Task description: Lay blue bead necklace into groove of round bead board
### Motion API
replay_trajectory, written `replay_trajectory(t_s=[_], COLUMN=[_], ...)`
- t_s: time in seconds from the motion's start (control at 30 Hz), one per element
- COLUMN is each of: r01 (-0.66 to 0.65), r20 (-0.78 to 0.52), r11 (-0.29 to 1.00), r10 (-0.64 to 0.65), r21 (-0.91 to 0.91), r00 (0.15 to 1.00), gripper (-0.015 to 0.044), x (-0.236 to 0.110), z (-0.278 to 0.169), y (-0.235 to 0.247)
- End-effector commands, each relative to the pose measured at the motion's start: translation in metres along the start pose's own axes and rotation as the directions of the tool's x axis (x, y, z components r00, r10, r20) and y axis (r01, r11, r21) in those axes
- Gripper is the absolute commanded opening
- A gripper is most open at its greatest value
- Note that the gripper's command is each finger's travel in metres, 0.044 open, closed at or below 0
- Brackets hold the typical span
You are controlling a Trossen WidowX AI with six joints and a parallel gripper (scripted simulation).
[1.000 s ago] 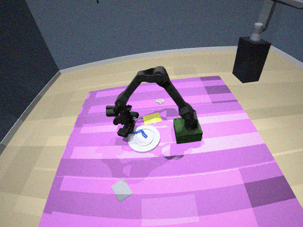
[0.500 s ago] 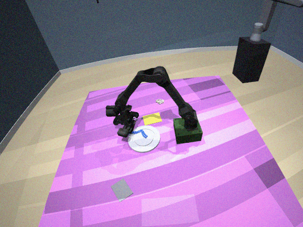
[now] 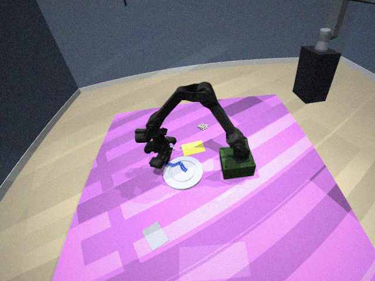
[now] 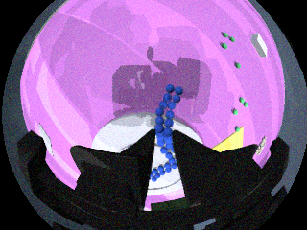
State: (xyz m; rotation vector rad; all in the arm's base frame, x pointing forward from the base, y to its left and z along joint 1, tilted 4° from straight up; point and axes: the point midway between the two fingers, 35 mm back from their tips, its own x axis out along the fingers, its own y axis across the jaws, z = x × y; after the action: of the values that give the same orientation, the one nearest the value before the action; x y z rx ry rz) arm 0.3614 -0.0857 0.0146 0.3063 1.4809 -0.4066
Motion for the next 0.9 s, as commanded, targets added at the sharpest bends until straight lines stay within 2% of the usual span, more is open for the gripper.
replay_trajectory(t_s=[0.0, 0.57, 0.87], r01=[-0.001, -0.002, -0.002], r20=[0.006, 0.002, 0.002], r11=[1.000, 1.000, 1.000], r10=[0.001, 0.002, 0.002], r21=[-0.002, -0.002, -0.002], r00=[1.000, 1.000, 1.000], gripper=[0.0000, 0.0000, 0.0000], x=[-0.008, -0.007, 0.001], z=[0.001, -0.048, -0.050], y=[0.000, 0.010, 0.010])
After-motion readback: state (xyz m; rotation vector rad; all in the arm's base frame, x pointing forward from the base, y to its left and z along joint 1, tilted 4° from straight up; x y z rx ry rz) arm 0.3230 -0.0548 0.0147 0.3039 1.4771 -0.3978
